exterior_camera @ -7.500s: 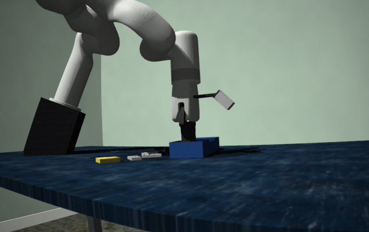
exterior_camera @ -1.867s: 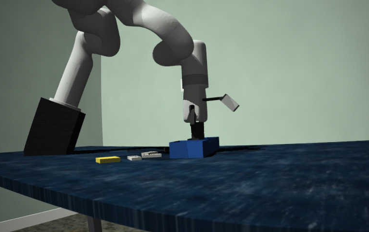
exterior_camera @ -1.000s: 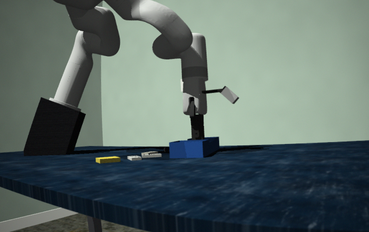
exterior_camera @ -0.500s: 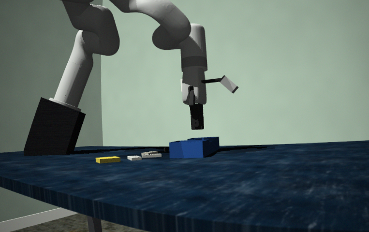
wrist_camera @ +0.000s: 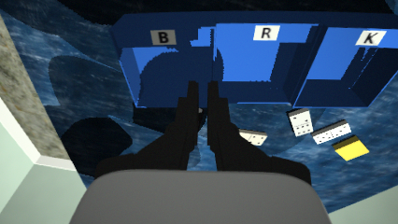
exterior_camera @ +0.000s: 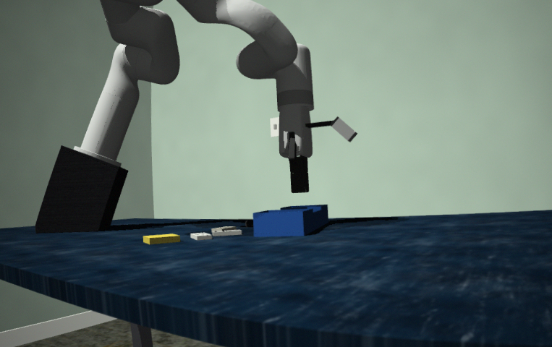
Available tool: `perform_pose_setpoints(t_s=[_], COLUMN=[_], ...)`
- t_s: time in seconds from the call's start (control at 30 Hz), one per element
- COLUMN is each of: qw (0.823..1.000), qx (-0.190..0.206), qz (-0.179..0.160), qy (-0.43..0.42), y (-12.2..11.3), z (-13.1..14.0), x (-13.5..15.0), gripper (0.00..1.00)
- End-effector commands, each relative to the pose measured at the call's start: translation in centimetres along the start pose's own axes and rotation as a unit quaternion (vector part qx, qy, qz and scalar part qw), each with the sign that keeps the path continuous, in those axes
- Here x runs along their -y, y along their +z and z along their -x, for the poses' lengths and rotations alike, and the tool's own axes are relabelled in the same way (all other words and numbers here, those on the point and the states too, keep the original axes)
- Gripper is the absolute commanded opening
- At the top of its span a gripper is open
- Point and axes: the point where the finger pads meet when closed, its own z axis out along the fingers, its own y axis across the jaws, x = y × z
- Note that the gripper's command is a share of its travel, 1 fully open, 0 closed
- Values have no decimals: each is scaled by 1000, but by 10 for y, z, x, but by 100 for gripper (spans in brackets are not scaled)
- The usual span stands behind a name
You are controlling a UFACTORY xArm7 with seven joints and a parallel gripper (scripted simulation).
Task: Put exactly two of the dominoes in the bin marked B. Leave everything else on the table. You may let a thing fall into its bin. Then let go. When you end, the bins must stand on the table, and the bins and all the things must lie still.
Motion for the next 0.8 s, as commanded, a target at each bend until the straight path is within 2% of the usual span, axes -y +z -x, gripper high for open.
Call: perform_pose_setpoints(t_s=[0.0,0.27,0.77], qw=[1000,1000,1000], qx=[-2,-2,-2], qz=[1,1,1], qy=[0,0,0], y=[-1,-1,34], z=[0,1,0], x=[21,31,31], gripper=[7,7,7])
